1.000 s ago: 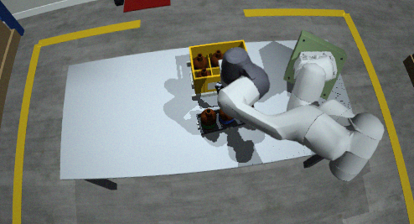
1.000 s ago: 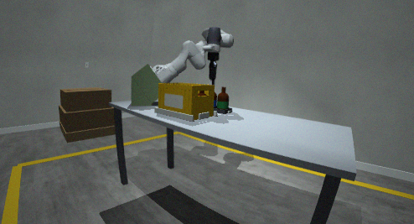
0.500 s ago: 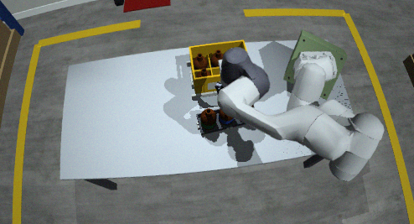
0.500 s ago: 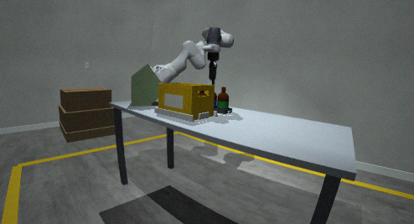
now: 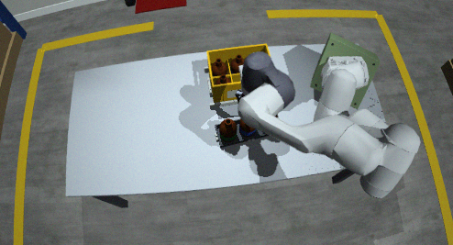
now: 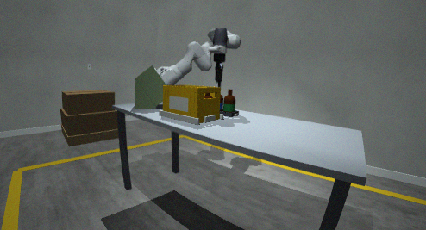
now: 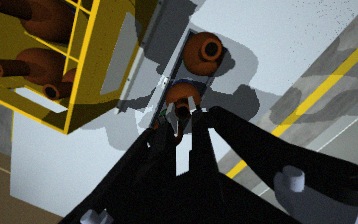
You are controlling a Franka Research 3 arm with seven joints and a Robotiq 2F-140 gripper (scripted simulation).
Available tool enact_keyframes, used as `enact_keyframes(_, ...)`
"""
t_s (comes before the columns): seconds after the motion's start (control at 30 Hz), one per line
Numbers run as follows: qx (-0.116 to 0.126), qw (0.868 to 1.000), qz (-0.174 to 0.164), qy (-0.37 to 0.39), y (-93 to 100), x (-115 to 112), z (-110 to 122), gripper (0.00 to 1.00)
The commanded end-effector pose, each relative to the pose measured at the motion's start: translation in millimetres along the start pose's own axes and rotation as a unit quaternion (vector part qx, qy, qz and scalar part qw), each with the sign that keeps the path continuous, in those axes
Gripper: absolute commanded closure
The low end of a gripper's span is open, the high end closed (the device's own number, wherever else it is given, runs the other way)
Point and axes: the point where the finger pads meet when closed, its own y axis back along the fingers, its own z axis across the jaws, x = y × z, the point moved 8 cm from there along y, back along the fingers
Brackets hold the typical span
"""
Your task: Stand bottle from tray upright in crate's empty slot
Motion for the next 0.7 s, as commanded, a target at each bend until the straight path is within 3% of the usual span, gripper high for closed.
enact_keyframes(0.0, -0.001, 1.000, 0.000, 0.002, -1.0, 0.7, 0.6, 1.00)
enact_keyframes(0.67, -0.001, 1.000, 0.000, 0.002, 10.8, 1.4, 0.9, 1.00)
